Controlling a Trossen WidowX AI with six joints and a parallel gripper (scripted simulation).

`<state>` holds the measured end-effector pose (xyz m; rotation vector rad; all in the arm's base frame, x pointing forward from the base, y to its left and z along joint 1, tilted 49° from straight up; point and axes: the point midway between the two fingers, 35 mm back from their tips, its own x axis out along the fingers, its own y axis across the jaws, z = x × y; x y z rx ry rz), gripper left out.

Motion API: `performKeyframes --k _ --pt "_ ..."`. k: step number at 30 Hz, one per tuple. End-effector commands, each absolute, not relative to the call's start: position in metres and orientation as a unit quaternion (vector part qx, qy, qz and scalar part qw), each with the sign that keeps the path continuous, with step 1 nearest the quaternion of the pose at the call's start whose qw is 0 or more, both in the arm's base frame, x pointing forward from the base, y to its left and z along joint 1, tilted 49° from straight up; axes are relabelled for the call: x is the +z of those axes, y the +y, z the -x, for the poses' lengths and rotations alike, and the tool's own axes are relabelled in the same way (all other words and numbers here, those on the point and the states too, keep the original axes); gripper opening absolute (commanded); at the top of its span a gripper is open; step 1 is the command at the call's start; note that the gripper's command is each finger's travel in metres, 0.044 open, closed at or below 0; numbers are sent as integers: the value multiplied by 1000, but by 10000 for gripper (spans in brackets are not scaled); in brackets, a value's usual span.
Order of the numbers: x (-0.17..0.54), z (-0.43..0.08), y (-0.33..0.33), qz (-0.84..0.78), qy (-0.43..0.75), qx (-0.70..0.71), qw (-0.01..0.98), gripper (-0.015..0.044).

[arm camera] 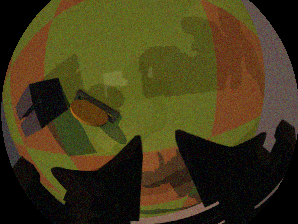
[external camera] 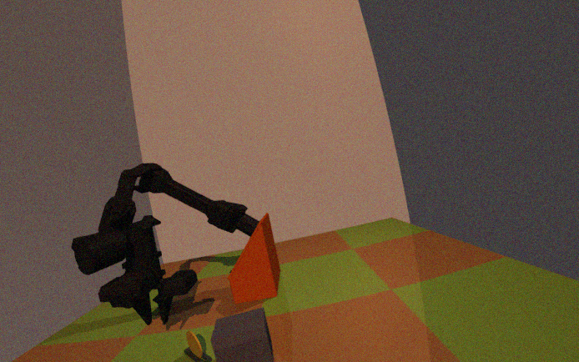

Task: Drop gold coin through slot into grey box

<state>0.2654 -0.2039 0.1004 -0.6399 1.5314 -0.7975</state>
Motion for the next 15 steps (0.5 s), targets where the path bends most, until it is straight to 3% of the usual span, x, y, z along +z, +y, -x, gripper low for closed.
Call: performKeyframes --k 1,4,15 --pt "79 -291 -140 449 726 -99 512 161" --pt "73 -295 -116 508 730 -7 457 161" --pt "74 -294 -116 511 730 -2 454 161"
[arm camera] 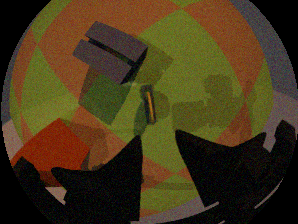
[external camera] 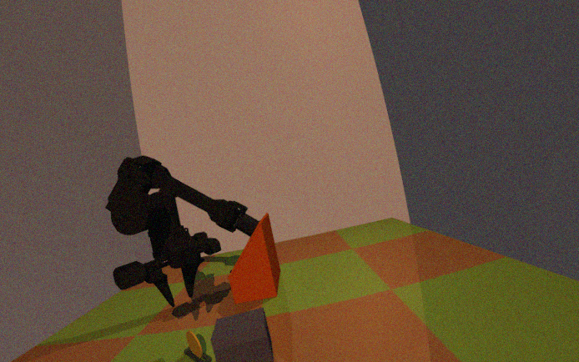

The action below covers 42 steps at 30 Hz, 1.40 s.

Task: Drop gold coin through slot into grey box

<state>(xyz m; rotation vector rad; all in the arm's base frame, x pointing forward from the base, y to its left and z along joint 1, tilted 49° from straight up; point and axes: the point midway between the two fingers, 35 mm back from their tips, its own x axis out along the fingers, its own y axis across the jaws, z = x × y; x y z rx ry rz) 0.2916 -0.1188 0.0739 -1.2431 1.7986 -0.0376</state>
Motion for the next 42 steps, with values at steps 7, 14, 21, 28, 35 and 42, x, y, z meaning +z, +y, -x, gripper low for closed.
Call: performKeyframes --k 7,14,21,28,35,42 --pt "51 -291 -142 511 730 -2 453 161" --pt "44 -291 -150 511 730 -2 453 161" --pt "40 -290 -154 512 730 -2 453 161" --pt "33 -290 -162 511 730 -2 454 161" --pt "25 -290 -171 511 730 -2 454 161" --pt "18 -289 -179 511 730 -2 454 161"
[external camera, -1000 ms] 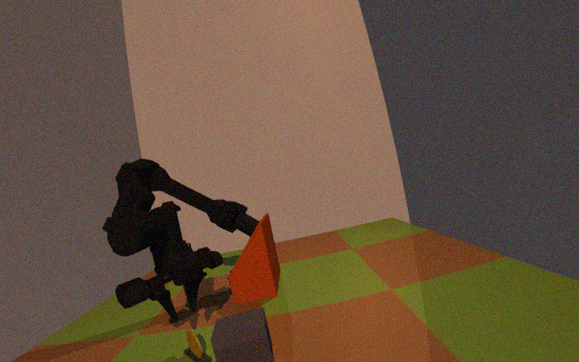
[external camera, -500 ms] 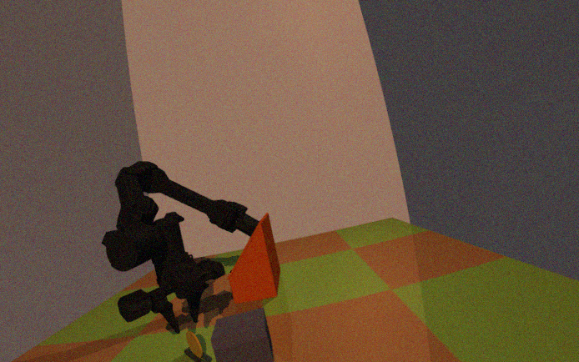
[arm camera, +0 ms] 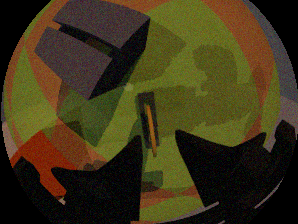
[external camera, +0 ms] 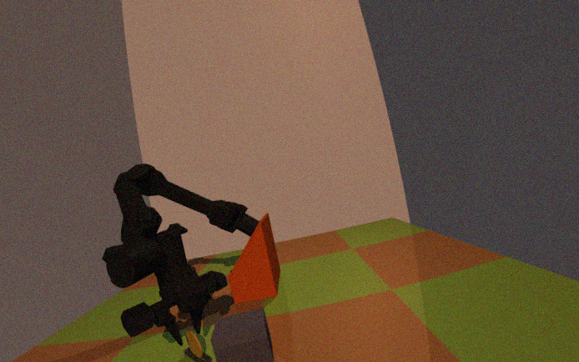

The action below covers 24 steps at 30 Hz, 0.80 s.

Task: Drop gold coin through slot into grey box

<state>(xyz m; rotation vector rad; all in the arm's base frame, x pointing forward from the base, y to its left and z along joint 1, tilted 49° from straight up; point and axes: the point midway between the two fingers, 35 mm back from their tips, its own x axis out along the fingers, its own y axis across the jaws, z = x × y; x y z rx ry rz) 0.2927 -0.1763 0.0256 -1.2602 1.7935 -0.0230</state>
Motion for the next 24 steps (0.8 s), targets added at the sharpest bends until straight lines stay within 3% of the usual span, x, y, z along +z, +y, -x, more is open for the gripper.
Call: performKeyframes --k 1,22,24 --pt "17 -289 -180 511 730 -2 454 161" --pt "1 -285 -200 512 730 -3 452 161" --pt "1 -285 -200 512 730 -3 452 108"
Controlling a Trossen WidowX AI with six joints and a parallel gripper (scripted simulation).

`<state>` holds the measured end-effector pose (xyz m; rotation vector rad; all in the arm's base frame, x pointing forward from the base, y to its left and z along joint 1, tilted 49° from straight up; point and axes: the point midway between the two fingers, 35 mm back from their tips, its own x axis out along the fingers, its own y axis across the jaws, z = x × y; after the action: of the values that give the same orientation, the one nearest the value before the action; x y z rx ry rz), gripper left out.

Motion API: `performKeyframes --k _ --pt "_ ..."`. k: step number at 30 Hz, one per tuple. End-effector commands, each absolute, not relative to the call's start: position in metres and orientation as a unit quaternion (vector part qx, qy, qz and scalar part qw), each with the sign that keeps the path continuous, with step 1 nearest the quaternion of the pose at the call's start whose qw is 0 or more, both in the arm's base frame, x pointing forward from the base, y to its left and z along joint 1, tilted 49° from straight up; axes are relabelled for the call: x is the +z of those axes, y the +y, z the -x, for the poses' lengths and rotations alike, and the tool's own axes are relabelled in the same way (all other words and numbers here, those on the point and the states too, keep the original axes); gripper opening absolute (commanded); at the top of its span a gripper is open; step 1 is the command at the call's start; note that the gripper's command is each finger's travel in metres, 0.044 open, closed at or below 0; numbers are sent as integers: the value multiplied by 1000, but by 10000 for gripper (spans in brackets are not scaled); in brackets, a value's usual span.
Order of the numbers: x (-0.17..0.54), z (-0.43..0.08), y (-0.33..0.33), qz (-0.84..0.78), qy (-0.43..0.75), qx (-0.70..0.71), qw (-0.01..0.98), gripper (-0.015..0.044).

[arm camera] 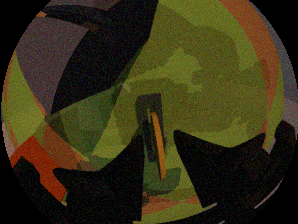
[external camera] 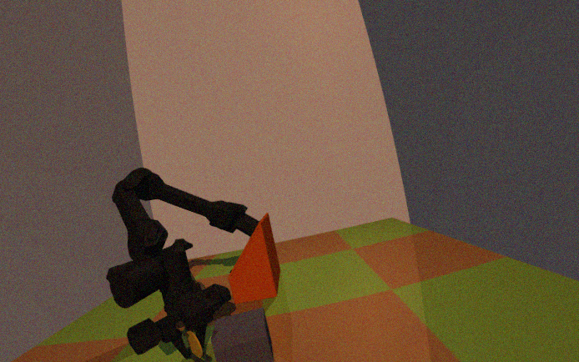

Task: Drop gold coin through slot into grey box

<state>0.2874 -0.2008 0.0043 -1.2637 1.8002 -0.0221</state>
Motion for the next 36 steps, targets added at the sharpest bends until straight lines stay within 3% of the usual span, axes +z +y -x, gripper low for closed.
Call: performKeyframes --k 1,3,8,36 --pt "1 -285 -200 512 730 -3 452 82" --pt "1 -285 -200 512 730 -3 452 29" --pt "1 -285 -200 512 730 -3 452 0" --pt "31 -294 -164 510 730 0 455 0"
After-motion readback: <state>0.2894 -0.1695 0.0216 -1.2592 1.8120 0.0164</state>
